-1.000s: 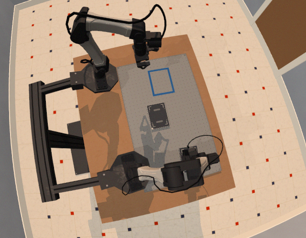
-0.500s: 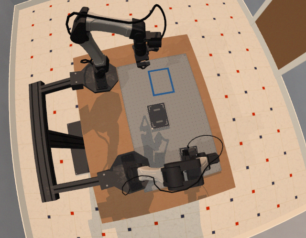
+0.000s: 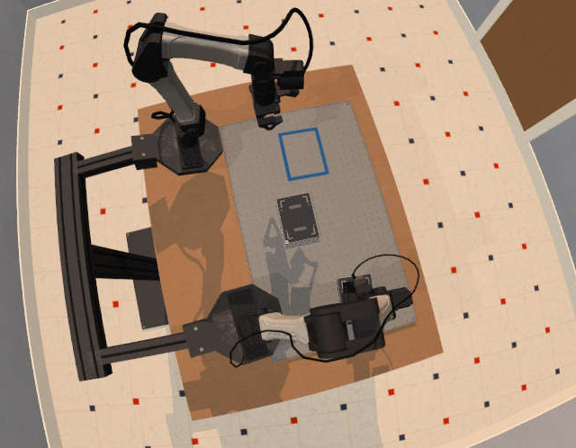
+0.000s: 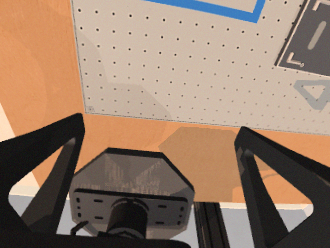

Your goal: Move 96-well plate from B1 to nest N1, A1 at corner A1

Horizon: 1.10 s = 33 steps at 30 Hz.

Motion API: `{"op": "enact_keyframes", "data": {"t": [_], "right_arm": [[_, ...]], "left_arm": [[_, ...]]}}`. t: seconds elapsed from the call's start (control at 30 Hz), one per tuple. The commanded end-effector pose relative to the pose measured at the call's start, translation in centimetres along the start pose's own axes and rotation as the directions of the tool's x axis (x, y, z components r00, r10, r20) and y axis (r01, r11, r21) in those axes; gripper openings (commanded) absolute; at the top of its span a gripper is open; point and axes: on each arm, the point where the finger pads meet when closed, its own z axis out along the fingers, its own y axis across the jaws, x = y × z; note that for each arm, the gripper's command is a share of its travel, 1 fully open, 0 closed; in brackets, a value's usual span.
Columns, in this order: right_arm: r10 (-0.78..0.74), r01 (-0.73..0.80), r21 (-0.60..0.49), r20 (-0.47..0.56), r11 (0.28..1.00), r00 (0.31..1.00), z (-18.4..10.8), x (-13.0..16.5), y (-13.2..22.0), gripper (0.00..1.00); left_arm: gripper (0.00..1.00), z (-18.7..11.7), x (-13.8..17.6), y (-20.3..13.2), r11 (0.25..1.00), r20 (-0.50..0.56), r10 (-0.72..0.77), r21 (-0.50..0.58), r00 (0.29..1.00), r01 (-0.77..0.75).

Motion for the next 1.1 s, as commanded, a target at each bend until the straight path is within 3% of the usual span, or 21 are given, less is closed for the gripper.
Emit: {"op": "enact_keyframes", "data": {"t": [0.0, 1.07], "right_arm": [[-0.002, 0.002, -0.005, 0.004, 1.0, 1.0, 0.8, 0.1, -0.5, 0.0], [-0.002, 0.002, -0.028, 0.003, 1.0, 1.0, 1.7, 0.1, 0.8, 0.0]], "left_arm": [[1.0, -0.2, 0.0, -0.1, 1.0, 0.003, 0.006, 0.007, 1.0, -0.006], [1.0, -0.2, 0.0, -0.1, 1.0, 0.003, 0.006, 0.007, 1.0, -0.006]]}}
